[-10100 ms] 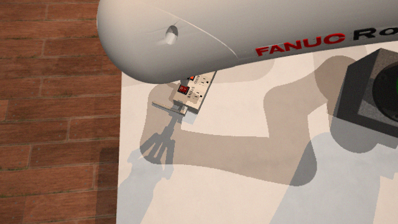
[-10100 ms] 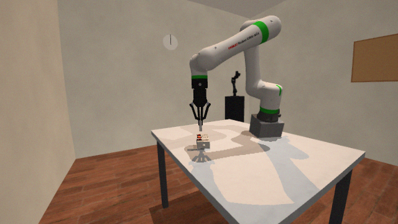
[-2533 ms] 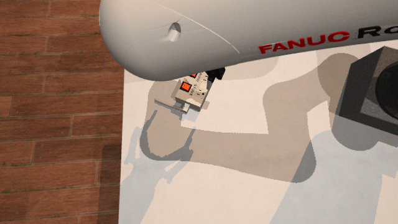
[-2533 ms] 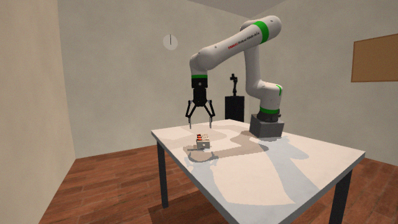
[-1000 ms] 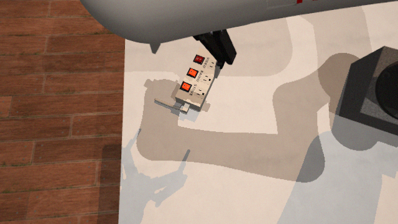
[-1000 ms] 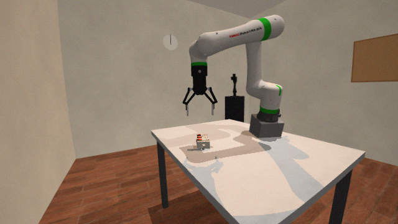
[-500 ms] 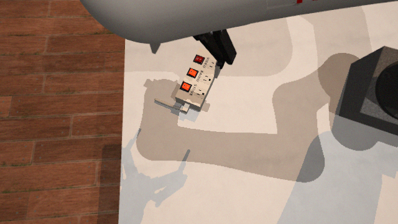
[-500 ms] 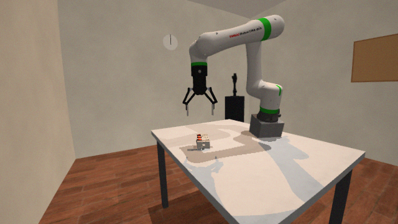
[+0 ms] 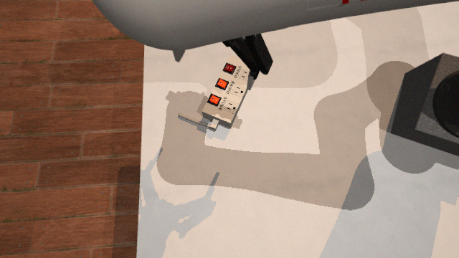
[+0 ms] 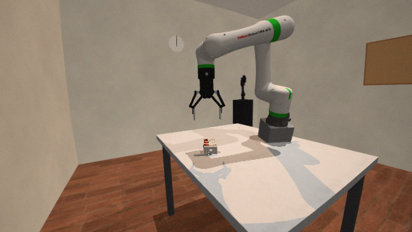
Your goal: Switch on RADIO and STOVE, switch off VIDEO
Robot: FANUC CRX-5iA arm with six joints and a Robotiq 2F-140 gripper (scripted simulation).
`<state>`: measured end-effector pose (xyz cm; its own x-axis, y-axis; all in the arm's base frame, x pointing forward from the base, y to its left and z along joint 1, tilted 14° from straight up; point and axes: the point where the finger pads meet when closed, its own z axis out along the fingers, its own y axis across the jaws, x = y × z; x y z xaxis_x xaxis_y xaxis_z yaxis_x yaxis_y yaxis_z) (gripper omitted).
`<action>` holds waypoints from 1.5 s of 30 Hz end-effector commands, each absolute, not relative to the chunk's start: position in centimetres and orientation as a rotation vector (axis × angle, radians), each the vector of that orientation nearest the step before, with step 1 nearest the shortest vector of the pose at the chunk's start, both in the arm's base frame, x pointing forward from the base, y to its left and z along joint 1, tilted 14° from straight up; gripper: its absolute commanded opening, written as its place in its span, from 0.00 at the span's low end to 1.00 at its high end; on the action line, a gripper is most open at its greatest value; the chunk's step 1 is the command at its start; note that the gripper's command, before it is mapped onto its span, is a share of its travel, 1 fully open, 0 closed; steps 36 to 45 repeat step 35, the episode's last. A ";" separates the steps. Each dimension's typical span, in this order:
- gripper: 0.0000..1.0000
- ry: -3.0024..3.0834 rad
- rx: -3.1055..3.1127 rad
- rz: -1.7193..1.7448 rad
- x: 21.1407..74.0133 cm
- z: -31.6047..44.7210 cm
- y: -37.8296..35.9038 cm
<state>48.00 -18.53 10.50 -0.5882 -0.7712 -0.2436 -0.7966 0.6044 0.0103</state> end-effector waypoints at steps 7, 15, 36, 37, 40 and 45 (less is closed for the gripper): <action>1.00 2.617 -1.297 0.173 48.0 10.5 -18.5; 1.00 2.617 -1.297 0.173 48.0 10.5 -18.5; 1.00 2.617 -1.297 0.173 48.0 10.5 -18.5; 1.00 2.617 -1.297 0.173 48.0 10.5 -18.5; 1.00 2.617 -1.297 0.173 48.0 10.5 -18.5; 1.00 2.617 -1.297 0.173 48.0 10.5 -18.5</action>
